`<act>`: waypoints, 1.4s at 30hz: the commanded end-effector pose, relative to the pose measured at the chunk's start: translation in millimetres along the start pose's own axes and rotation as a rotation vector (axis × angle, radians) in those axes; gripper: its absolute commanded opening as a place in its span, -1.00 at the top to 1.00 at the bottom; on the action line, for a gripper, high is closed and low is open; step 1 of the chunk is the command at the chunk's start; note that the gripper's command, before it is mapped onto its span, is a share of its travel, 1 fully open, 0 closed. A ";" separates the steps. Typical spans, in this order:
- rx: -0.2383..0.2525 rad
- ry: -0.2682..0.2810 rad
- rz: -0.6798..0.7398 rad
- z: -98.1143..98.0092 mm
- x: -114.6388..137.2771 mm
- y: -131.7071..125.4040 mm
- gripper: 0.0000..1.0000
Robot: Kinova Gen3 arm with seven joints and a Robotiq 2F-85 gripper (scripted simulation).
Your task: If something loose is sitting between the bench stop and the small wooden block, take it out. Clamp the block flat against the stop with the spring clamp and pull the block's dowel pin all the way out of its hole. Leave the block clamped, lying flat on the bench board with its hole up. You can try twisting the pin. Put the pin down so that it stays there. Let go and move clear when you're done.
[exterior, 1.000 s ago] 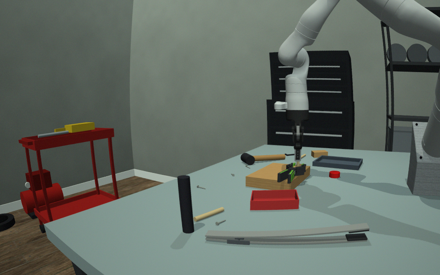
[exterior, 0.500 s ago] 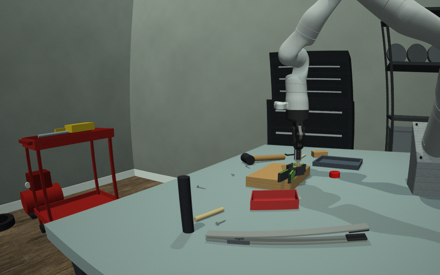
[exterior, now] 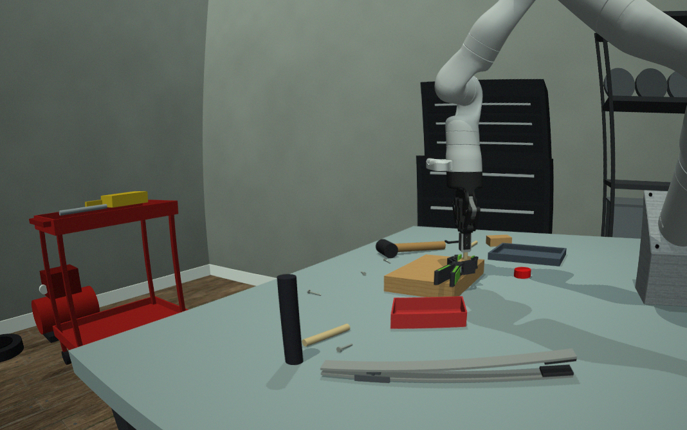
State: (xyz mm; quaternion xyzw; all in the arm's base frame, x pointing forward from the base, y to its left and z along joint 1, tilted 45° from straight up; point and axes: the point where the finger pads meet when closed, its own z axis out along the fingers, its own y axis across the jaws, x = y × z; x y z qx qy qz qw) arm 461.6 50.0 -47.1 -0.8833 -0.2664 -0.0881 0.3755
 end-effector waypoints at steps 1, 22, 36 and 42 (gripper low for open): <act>-0.014 0.010 -0.038 -2.1 1.2 6.3 0.80; -0.013 0.010 0.094 -2.7 1.2 6.2 0.80; -0.012 0.011 0.225 -2.9 1.2 6.1 0.80; -0.011 0.011 0.291 -2.9 1.2 6.1 0.80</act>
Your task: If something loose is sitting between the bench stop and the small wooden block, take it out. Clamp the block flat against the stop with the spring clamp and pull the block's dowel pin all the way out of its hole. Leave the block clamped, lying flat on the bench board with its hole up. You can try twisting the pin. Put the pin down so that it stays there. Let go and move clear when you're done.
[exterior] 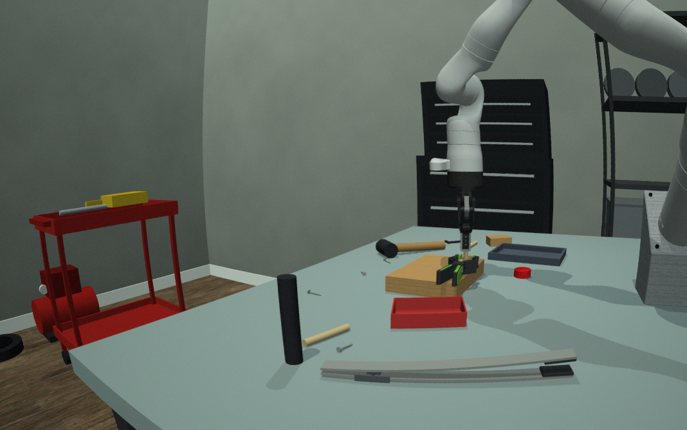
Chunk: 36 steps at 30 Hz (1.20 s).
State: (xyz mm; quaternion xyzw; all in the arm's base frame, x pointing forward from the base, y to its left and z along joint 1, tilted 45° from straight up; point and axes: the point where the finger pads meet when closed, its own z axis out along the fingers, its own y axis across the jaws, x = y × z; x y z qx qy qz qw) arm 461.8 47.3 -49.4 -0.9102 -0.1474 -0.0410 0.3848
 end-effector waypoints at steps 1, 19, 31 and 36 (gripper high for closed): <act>-0.011 0.007 0.039 -2.6 3.7 2.1 0.80; -0.010 0.007 0.206 -2.8 3.7 2.0 0.80; -0.009 0.008 0.329 -2.8 3.7 1.9 0.80; -0.009 0.008 0.374 -2.9 3.7 1.9 0.80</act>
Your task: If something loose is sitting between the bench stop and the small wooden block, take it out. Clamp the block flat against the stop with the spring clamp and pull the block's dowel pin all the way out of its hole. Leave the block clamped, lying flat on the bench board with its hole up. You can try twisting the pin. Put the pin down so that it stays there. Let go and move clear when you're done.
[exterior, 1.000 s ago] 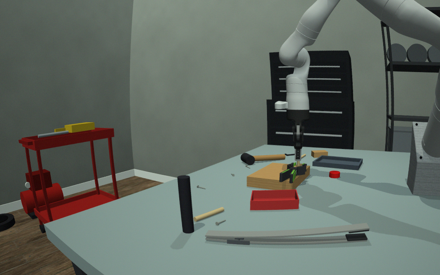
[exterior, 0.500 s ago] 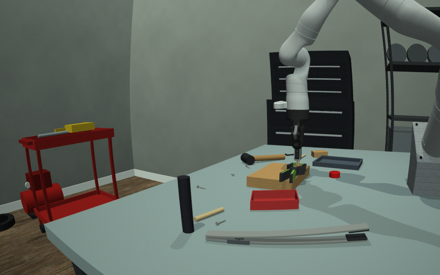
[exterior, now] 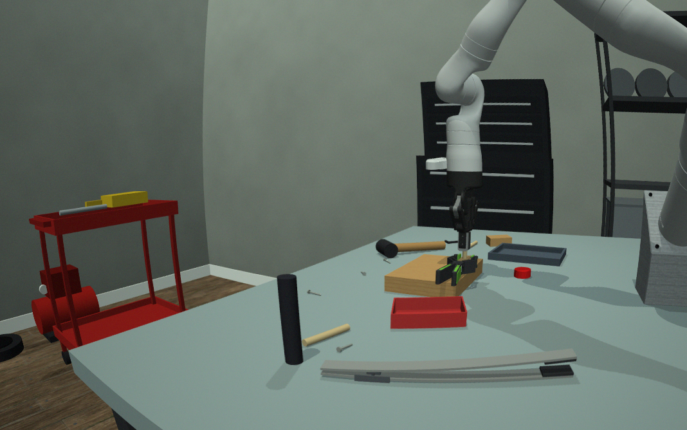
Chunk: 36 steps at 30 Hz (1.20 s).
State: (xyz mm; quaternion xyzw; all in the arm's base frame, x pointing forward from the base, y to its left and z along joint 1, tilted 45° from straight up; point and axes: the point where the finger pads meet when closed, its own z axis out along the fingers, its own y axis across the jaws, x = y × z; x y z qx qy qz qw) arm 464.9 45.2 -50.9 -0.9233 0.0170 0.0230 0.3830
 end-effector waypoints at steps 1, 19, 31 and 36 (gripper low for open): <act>-0.001 0.000 0.020 -2.3 0.9 -1.8 0.80; -0.001 -0.001 0.202 -2.4 0.8 -1.9 0.80; -0.001 -0.001 0.340 -2.5 0.8 -2.0 0.80; -0.001 -0.001 0.375 -2.6 0.7 -2.0 0.80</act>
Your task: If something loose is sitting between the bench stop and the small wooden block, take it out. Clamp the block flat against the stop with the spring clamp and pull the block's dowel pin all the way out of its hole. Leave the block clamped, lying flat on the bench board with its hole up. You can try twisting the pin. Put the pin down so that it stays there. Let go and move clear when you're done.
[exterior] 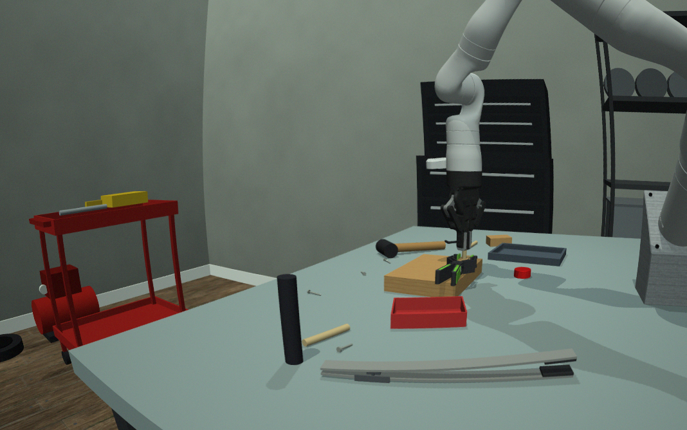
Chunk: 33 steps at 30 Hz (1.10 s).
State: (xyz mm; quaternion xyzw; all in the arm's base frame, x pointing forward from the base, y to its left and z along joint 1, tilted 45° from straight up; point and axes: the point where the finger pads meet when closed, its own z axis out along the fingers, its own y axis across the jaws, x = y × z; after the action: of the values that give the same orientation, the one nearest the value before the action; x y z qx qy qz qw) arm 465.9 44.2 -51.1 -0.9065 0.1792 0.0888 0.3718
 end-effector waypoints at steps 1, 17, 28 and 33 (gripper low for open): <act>0.001 -0.004 0.034 -2.0 -1.2 -2.6 0.80; 0.001 -0.004 0.197 -2.2 -1.3 -2.7 0.80; 0.001 -0.004 0.326 -2.4 -1.4 -2.7 0.80; 0.001 -0.004 0.336 -2.7 -1.4 -2.7 0.80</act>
State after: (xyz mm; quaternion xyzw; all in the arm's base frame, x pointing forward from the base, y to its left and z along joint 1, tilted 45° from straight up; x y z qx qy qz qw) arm 465.9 43.6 -50.8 -0.8653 0.3246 0.1483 0.3519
